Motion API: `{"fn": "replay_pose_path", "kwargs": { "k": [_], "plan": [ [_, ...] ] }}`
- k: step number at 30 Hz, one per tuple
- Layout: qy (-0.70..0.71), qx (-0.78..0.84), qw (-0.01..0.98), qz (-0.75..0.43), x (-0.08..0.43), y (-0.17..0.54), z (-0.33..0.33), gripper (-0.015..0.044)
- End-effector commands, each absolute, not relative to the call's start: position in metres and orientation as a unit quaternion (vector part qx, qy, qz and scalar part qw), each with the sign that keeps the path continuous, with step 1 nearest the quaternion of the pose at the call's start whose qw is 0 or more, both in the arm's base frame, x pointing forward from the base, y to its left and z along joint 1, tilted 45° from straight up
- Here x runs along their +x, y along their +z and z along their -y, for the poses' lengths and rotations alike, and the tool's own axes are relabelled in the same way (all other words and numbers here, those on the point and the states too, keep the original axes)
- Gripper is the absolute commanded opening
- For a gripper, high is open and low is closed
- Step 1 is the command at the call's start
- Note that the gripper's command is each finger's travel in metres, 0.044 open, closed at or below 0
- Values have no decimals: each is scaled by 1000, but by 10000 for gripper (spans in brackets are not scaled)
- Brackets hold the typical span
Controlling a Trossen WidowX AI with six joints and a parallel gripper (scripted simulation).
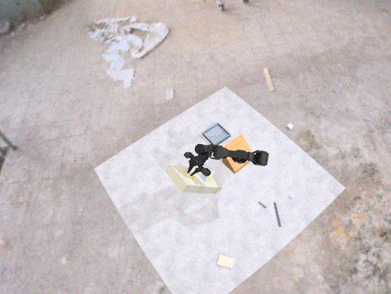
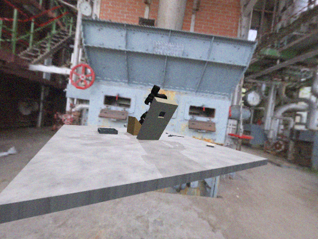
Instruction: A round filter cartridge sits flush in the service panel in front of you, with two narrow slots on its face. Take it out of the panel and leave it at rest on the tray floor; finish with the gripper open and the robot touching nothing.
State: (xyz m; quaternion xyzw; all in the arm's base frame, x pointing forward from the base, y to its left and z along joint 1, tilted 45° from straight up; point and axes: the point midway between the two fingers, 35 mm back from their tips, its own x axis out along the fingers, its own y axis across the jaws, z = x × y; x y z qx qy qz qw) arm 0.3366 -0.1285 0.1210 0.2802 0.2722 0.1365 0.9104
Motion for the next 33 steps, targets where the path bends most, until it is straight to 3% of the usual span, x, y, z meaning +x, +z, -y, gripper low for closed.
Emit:
{"fn": "replay_pose_path", "kwargs": {
  "k": [1,33],
  "plan": [
    [135,281,910,-274,337,120,128,102],
    [135,281,910,-273,348,114,123,102]
  ]
}}
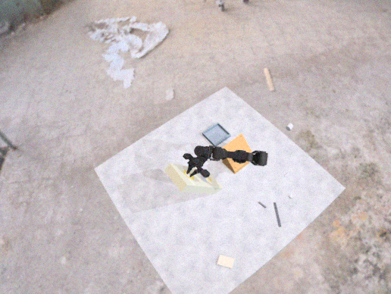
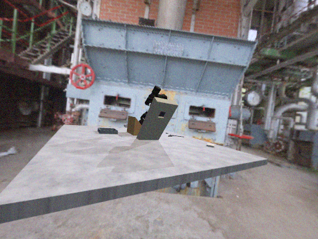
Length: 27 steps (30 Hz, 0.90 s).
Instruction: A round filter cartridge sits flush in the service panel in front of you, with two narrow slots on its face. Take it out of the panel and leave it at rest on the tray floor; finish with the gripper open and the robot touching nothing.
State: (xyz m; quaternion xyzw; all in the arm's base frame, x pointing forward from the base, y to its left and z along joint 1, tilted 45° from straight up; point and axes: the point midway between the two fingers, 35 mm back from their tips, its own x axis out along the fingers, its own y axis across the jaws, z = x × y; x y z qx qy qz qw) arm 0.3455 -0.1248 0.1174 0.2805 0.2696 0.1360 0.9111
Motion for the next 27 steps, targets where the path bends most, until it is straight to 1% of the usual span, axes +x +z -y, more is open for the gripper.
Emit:
{"fn": "replay_pose_path", "kwargs": {
  "k": [1,11,20,22,27],
  "plan": [
    [135,281,910,-273,348,114,123,102],
    [135,281,910,-273,350,113,122,102],
    [136,281,911,-269,348,116,124,42],
    [136,281,911,-269,348,116,124,0],
    [126,311,901,-275,349,115,123,0]
  ]
}}
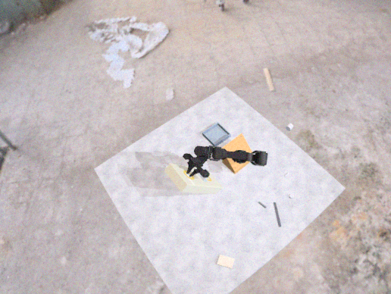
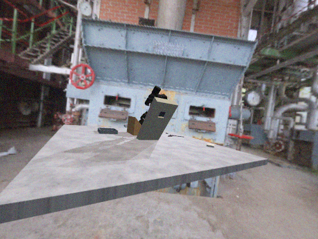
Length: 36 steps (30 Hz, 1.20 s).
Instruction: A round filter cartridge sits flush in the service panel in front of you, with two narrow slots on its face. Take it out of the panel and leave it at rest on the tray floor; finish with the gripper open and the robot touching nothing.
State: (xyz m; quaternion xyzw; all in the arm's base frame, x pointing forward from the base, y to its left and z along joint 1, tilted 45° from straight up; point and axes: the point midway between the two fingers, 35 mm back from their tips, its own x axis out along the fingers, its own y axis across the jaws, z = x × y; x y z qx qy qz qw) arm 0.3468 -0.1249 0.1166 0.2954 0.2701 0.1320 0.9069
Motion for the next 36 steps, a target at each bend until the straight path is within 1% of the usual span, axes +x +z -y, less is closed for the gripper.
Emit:
{"fn": "replay_pose_path", "kwargs": {
  "k": [1,18,36],
  "plan": [
    [121,326,895,-278,350,114,123,0],
    [36,570,763,-302,354,111,120,0],
    [-59,778,550,-299,354,111,120,0]
  ]
}}
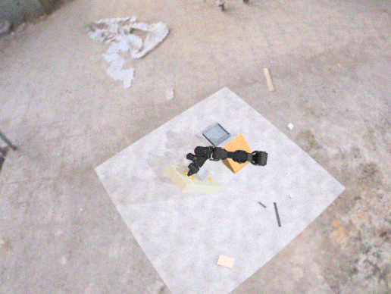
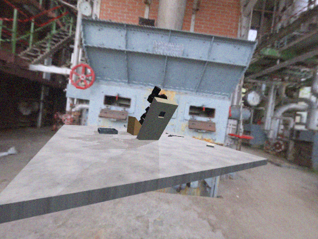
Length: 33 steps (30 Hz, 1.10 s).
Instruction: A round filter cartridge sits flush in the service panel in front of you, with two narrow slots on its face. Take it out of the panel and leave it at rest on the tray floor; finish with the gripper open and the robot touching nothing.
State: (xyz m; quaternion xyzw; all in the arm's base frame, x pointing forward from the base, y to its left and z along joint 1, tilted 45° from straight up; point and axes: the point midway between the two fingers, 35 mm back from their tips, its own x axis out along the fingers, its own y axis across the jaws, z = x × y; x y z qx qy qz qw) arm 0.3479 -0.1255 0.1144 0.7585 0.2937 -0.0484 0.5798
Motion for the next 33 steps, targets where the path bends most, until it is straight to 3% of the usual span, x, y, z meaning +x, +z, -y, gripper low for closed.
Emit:
{"fn": "replay_pose_path", "kwargs": {
  "k": [1,5,33],
  "plan": [
    [-65,787,536,-297,354,111,120,0],
    [-83,819,486,-293,354,111,120,0],
    [-73,802,514,-296,355,111,119,0]
  ]
}}
